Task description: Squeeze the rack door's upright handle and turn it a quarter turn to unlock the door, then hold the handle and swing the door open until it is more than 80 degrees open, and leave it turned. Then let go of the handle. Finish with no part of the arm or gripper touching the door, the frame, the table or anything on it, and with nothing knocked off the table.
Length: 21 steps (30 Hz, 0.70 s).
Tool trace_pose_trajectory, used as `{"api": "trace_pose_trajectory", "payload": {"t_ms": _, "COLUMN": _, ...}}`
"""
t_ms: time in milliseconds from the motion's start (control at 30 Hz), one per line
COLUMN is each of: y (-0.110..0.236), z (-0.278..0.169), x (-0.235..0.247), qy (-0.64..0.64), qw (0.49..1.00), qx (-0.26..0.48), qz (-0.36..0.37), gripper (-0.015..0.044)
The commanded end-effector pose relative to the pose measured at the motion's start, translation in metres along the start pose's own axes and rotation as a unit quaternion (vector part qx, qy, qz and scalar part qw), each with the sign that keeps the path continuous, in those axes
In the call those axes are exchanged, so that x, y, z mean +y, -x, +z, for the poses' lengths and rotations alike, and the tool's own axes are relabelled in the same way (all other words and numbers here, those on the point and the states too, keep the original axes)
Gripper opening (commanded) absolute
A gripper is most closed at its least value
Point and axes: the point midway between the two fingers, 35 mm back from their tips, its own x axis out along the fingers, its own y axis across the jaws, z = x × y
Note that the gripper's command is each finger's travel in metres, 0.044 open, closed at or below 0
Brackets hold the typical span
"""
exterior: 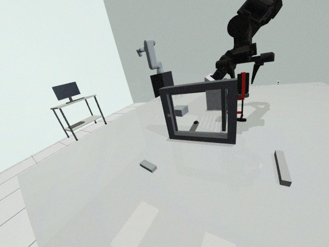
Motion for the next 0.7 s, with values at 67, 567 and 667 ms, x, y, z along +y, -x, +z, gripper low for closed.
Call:
{"api": "trace_pose_trajectory", "payload": {"t_ms": 67, "y": 0.011, "z": 0.003, "x": 0.0, "qy": 0.004, "qw": 1.0, "qx": -0.004, "qz": -0.003, "gripper": 0.0296}}
{"api": "trace_pose_trajectory", "payload": {"t_ms": 567, "y": 0.033, "z": 0.004, "x": 0.0, "qy": 0.004, "qw": 1.0, "qx": -0.004, "qz": -0.004, "gripper": 0.0296}}
{"api": "trace_pose_trajectory", "payload": {"t_ms": 667, "y": 0.037, "z": 0.004, "x": 0.0, "qy": 0.004, "qw": 1.0, "qx": -0.004, "qz": -0.004, "gripper": 0.0296}}
